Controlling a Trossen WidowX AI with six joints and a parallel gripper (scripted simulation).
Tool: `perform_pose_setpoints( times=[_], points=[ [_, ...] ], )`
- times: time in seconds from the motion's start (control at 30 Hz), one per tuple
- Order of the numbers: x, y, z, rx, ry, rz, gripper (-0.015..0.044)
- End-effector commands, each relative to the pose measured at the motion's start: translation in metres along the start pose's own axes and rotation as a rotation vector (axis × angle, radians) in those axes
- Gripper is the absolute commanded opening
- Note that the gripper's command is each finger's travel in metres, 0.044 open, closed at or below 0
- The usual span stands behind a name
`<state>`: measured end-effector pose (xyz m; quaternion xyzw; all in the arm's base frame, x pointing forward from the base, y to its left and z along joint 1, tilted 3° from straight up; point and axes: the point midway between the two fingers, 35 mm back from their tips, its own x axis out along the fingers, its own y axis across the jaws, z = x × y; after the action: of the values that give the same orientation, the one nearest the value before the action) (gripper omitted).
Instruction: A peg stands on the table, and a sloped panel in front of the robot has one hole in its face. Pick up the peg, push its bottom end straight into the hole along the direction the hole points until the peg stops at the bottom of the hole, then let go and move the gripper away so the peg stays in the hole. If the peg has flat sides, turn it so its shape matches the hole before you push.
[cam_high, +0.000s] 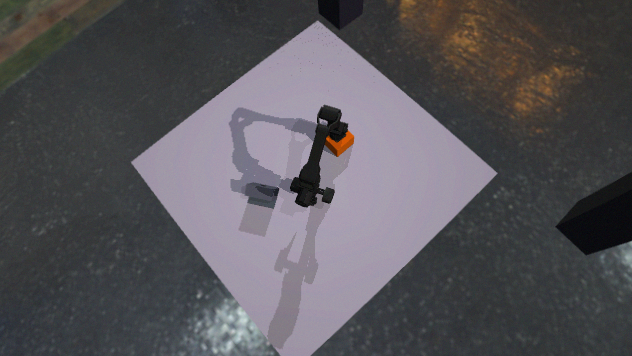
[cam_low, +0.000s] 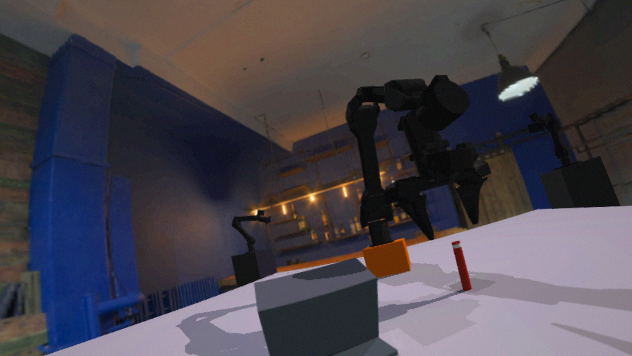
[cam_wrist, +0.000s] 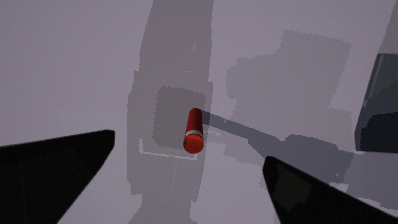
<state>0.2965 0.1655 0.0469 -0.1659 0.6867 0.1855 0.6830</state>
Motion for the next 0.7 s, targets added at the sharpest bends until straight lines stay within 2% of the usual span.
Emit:
perform_pose_setpoints(
  times=[0.0, 0.67],
  points=[
    [0.008, -0.001, -0.002, -0.003, 0.010, -0.005, 0.0440],
    [0.041, -0.001, -0.002, -0.003, 0.010, -0.005, 0.0440]
  ],
)
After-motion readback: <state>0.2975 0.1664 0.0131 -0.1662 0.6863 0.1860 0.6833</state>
